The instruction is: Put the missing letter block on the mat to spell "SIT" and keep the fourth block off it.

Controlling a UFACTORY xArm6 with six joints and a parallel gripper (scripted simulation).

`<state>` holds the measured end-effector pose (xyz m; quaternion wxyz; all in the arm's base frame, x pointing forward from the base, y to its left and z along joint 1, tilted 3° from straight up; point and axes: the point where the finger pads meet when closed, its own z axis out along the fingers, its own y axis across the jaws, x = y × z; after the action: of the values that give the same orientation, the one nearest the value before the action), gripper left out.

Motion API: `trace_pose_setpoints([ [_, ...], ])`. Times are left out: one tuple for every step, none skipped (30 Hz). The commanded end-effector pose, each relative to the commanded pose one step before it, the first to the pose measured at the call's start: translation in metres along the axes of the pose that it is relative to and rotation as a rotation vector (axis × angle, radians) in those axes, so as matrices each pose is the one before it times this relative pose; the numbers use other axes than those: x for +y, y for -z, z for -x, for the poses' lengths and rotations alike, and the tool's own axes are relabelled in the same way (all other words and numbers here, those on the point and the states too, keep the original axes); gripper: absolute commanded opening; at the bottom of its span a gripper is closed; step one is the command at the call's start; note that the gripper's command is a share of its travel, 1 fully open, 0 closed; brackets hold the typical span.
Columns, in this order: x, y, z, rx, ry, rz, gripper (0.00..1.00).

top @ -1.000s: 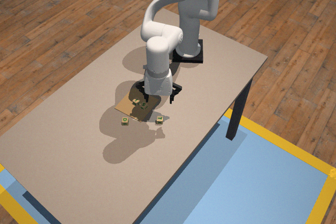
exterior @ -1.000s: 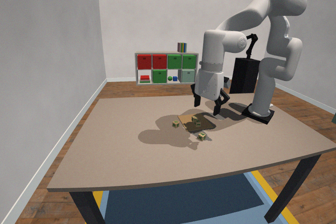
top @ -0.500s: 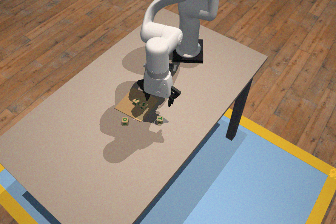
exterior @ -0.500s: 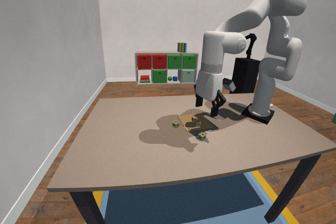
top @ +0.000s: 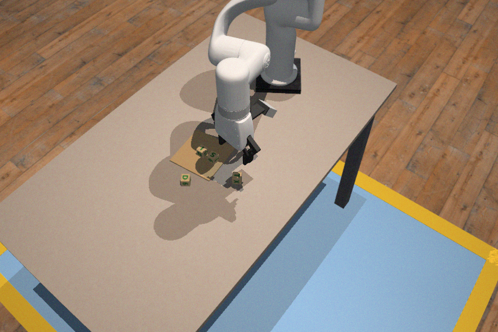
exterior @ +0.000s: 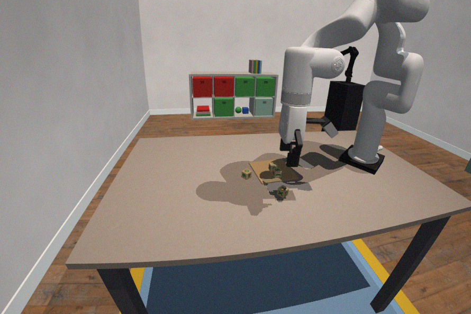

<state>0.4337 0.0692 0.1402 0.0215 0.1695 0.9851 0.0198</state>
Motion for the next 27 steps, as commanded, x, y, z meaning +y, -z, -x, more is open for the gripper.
trace_pose_setpoints([
  [0.00059,-0.00076,0.00113,-0.00752,-0.13910,-0.00552,1.00],
  [0.00001,-0.00056,0.00001,0.00000,-0.03525,0.00002,1.00],
  [0.00000,-0.00054,0.00001,0.00000,-0.03368,0.00002,1.00],
  [0.00000,-0.00054,0.00001,0.00000,-0.03389,0.00002,1.00],
  [0.00000,-0.00055,0.00001,0.00000,-0.03412,0.00002,1.00],
  [0.00000,-0.00053,0.00000,0.00000,-0.03300,0.00002,1.00],
  [0.00000,-0.00055,0.00000,0.00000,-0.03447,0.00002,1.00],
  [0.00000,-0.00053,0.00000,0.00000,-0.03313,0.00002,1.00],
  [0.00000,-0.00056,0.00000,0.00001,-0.03476,0.00002,1.00],
  [0.00000,-0.00054,0.00000,0.00001,-0.03384,0.00002,1.00],
  [0.00000,-0.00054,0.00000,0.00001,-0.03361,0.00002,1.00],
  [0.00000,0.00000,0.00000,0.00000,0.00000,0.00000,1.00],
  [0.00000,0.00000,0.00000,0.00000,0.00000,0.00000,1.00],
  [0.00000,-0.00131,0.00000,0.00002,-0.08242,0.00005,1.00],
  [0.00000,-0.00055,0.00000,0.00001,-0.03462,0.00002,1.00],
  [0.00000,-0.00029,0.00000,0.00000,-0.01829,0.00001,1.00],
  [0.00000,-0.00046,0.00000,0.00001,-0.02914,0.00002,1.00],
  [0.00000,-0.00057,0.00000,0.00001,-0.03570,0.00002,1.00],
  [0.00000,-0.00055,0.00000,0.00001,-0.03460,0.00002,1.00],
  [-0.00001,-0.00056,0.00000,0.00001,-0.03492,0.00002,1.00],
  [-0.00001,-0.00052,0.00000,0.00001,-0.03296,0.00002,1.00],
  [-0.00001,-0.00054,0.00000,0.00001,-0.03375,0.00002,1.00],
  [-0.00001,-0.00055,0.00000,0.00001,-0.03432,0.00002,1.00],
  [-0.00001,-0.00053,0.00000,0.00001,-0.03346,0.00001,1.00],
  [-0.00001,-0.00055,0.00000,0.00001,-0.03437,0.00001,1.00],
  [-0.00001,-0.00053,0.00000,0.00001,-0.03364,0.00001,1.00],
  [-0.00001,-0.00053,0.00000,0.00001,-0.03356,0.00001,1.00],
])
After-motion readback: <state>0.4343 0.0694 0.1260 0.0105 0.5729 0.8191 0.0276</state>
